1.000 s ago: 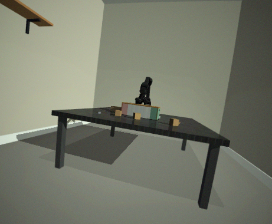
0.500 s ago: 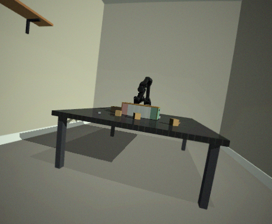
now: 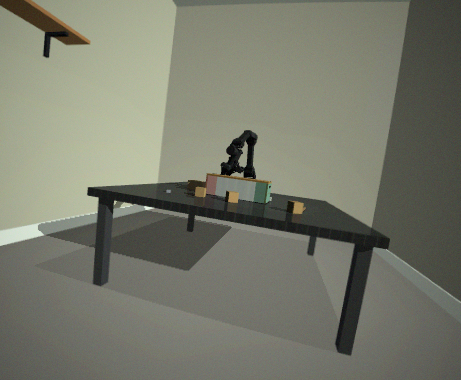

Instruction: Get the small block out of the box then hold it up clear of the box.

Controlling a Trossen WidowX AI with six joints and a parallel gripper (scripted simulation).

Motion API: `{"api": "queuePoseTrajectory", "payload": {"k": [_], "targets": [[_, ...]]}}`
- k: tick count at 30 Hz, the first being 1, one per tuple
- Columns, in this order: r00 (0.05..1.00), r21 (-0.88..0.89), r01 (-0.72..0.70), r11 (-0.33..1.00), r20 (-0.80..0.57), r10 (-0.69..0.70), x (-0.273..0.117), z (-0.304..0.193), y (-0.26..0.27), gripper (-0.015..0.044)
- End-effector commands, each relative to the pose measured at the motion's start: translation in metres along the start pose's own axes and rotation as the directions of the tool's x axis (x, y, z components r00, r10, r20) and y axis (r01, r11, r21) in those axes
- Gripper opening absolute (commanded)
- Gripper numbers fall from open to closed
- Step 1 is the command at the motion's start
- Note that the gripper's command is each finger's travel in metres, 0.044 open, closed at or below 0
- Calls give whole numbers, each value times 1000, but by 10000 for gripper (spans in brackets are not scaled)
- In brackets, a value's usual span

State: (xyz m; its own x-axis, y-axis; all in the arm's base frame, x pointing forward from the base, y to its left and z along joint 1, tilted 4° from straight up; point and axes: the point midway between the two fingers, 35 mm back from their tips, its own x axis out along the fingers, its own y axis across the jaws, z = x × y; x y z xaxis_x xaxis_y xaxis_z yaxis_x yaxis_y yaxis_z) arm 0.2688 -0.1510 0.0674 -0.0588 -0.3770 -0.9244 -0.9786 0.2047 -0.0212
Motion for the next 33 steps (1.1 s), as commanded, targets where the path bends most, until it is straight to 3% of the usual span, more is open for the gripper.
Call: {"api": "queuePoseTrajectory", "payload": {"k": [1, 8, 23, 24, 28, 33], "targets": [[999, -24, -37, 999, 13, 37, 8, 1, 6, 400], [1000, -1, -1, 1000, 1, 1, -45, -17, -3, 400], [1000, -4, 6, 1000, 2, -6, -43, -16, -4, 400], [1000, 15, 7, 1000, 4, -7, -43, -16, -4, 374], [999, 382, 6, 924, 46, -26, -42, -24, 0, 285], [993, 817, -49, 575, 104, -63, -42, -35, 5, 285]]}}
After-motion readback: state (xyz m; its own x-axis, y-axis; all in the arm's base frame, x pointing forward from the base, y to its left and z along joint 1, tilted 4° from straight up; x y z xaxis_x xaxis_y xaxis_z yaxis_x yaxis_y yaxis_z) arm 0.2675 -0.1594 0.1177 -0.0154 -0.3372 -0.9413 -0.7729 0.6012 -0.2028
